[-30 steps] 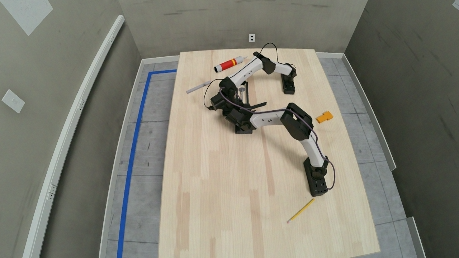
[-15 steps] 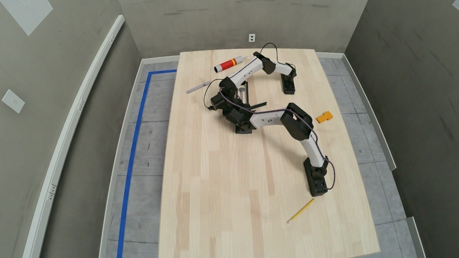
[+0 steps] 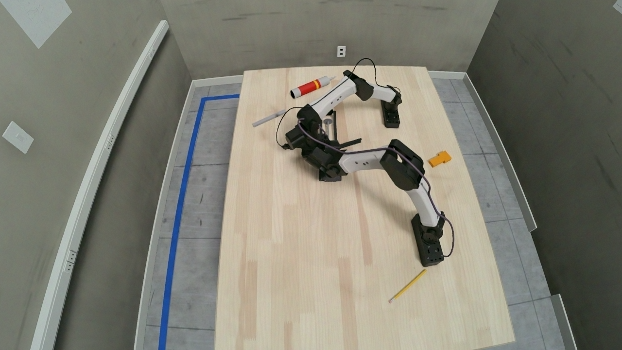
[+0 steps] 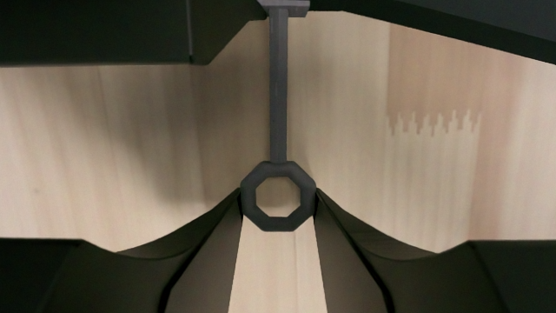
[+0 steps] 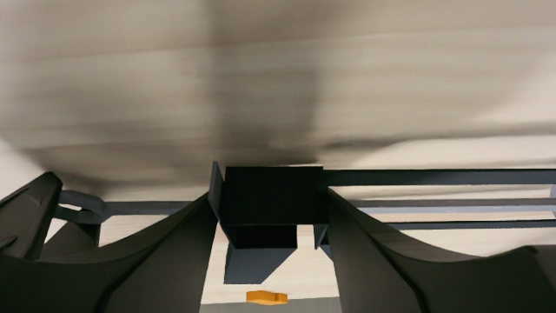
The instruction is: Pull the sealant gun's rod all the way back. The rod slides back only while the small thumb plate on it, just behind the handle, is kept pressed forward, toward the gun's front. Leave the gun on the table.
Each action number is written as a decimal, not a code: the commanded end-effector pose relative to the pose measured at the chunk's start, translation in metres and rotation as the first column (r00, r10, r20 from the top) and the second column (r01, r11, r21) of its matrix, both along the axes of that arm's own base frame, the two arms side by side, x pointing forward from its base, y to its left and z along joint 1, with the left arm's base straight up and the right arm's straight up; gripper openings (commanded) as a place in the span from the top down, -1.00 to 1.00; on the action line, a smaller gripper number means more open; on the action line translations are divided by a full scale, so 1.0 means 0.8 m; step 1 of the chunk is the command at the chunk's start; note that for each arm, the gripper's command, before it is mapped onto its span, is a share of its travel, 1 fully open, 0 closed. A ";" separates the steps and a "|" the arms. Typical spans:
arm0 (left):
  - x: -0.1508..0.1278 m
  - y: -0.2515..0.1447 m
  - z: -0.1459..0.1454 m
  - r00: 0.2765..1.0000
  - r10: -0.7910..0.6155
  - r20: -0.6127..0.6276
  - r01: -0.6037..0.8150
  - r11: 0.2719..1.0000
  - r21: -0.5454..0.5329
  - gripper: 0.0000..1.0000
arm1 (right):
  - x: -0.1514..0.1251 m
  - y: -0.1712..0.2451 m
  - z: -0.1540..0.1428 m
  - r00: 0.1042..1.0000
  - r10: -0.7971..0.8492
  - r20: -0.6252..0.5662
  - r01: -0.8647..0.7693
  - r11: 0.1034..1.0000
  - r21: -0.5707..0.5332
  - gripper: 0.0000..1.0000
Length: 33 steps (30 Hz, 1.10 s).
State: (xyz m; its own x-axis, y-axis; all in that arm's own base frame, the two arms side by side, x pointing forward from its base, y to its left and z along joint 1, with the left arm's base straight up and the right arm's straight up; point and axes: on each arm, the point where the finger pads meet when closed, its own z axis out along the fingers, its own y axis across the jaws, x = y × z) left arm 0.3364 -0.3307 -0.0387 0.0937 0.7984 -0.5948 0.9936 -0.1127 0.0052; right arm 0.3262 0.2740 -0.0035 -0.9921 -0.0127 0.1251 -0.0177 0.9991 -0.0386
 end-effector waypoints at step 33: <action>-0.001 0.134 -0.016 0.998 0.058 -0.024 -0.053 0.981 0.186 0.32 | -0.014 -0.077 -0.010 0.997 0.009 -0.082 -0.028 0.972 -0.233 -0.13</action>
State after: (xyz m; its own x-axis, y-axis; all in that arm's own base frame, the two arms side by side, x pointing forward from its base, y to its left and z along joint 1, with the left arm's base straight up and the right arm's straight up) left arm 0.3402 -0.2827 -0.0389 0.0945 0.8224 -0.5610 0.9940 -0.1089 0.0077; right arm 0.3255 0.2738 -0.0025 -0.9918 -0.0189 0.1264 -0.0240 0.9990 -0.0387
